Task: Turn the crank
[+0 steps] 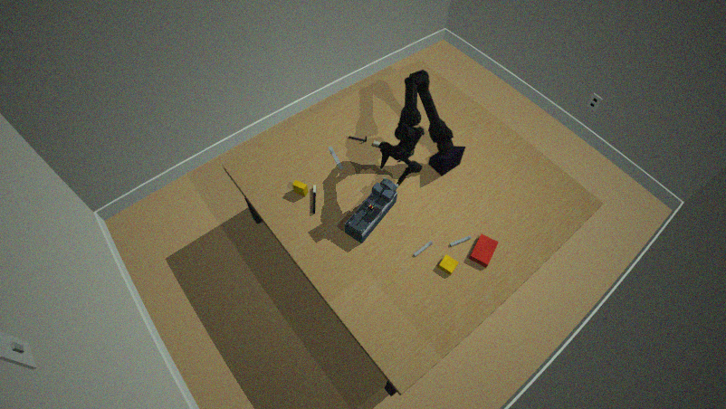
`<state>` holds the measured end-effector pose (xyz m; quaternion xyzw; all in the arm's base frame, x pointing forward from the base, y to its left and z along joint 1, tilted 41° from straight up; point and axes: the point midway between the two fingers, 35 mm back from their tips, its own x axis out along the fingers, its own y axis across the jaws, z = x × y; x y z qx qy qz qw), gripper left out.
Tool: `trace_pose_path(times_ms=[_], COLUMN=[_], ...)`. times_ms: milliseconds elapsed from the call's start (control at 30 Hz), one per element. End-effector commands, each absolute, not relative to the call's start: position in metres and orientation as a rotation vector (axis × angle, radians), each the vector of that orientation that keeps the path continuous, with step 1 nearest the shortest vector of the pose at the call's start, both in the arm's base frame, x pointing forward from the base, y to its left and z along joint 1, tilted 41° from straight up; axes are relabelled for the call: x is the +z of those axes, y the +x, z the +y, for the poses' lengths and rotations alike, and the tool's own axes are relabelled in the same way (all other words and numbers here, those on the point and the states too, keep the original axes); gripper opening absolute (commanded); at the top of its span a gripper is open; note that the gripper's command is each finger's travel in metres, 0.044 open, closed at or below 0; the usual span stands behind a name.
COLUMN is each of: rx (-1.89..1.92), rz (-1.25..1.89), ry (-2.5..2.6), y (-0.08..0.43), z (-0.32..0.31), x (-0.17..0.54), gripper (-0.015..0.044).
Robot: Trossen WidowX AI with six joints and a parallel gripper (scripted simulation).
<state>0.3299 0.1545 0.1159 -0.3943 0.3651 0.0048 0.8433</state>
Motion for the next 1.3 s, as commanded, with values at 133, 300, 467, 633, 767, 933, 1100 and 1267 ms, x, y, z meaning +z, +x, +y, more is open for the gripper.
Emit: trace_pose_path(times_ms=[133,300,467,633,767,933,1100,1267], rx=[0.095,0.12,0.12,0.12,0.12,0.119,0.118,0.118], rz=[0.771,0.771,0.772,0.773,0.773,0.77,0.769,0.77], ry=[-0.83,-0.831,-0.831,-0.83,-0.831,-0.832,-0.833,-0.833], y=[0.282,0.269,0.271,0.274,0.276,0.277,0.277,0.279], z=[0.14,0.136,0.133,0.121,0.111,0.098,0.094,0.09], x=[0.112,0.108,0.104,0.088,0.076,0.062,0.058,0.052], gripper=[0.044,0.044,0.044,0.044,0.044,0.044,0.044,0.044])
